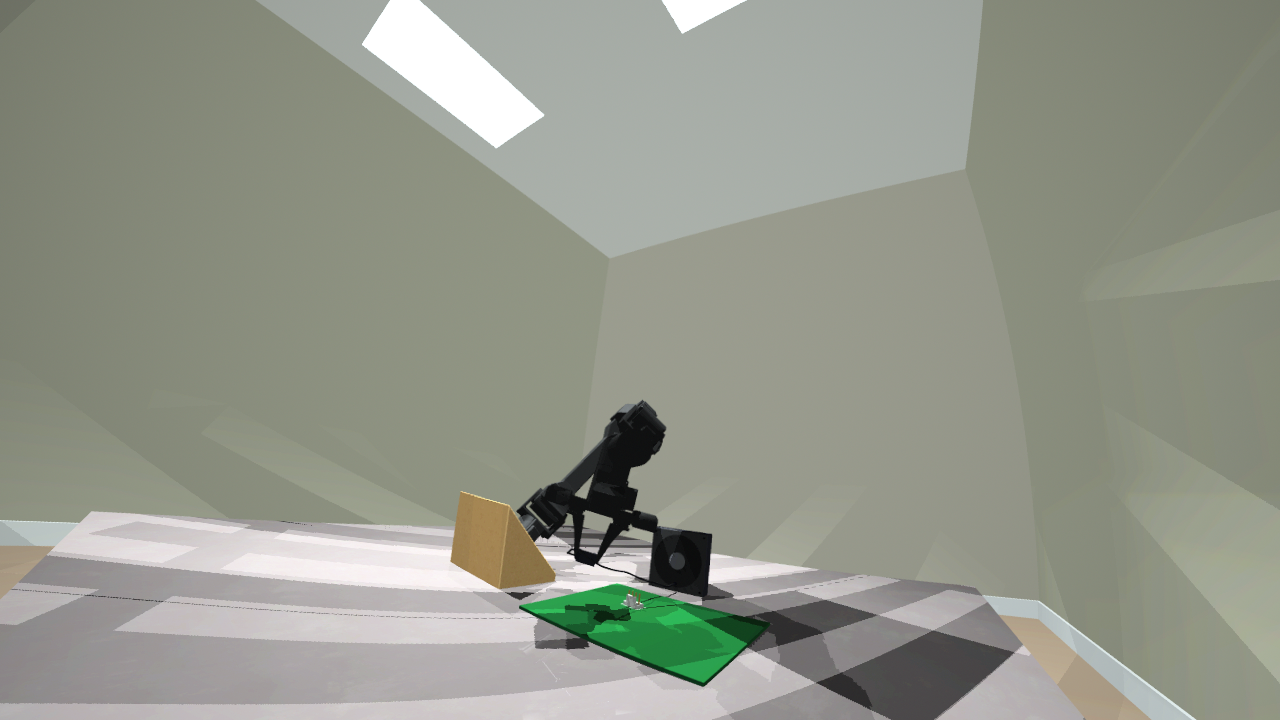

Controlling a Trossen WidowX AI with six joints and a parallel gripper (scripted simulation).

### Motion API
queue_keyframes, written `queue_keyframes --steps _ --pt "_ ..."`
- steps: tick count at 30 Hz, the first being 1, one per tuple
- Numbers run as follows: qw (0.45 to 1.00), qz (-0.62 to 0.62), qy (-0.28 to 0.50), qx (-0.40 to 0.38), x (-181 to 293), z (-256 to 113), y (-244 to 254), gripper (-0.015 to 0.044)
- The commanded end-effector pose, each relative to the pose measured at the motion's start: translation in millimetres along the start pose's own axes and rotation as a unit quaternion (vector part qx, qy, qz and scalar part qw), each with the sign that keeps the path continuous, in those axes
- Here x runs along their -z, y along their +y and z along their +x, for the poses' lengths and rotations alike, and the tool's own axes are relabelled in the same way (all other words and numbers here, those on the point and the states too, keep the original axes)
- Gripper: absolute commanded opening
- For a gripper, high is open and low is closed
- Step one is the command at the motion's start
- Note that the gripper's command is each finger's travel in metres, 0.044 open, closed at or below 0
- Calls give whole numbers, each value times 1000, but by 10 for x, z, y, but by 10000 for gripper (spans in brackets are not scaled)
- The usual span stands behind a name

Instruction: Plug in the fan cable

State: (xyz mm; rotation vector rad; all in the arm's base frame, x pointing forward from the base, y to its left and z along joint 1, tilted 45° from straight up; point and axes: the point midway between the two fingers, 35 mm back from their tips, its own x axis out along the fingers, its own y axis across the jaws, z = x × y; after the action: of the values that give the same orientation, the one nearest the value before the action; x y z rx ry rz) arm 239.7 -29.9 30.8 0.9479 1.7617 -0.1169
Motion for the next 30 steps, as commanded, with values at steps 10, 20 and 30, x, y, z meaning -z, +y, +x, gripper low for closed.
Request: queue_keyframes --steps 10,20,30 --pt "994 -1 -79 76 61 124 -55 0" --pt "982 0 -150 114 83 184 -71 0" --pt "965 3 -227 135 93 215 -73 0"
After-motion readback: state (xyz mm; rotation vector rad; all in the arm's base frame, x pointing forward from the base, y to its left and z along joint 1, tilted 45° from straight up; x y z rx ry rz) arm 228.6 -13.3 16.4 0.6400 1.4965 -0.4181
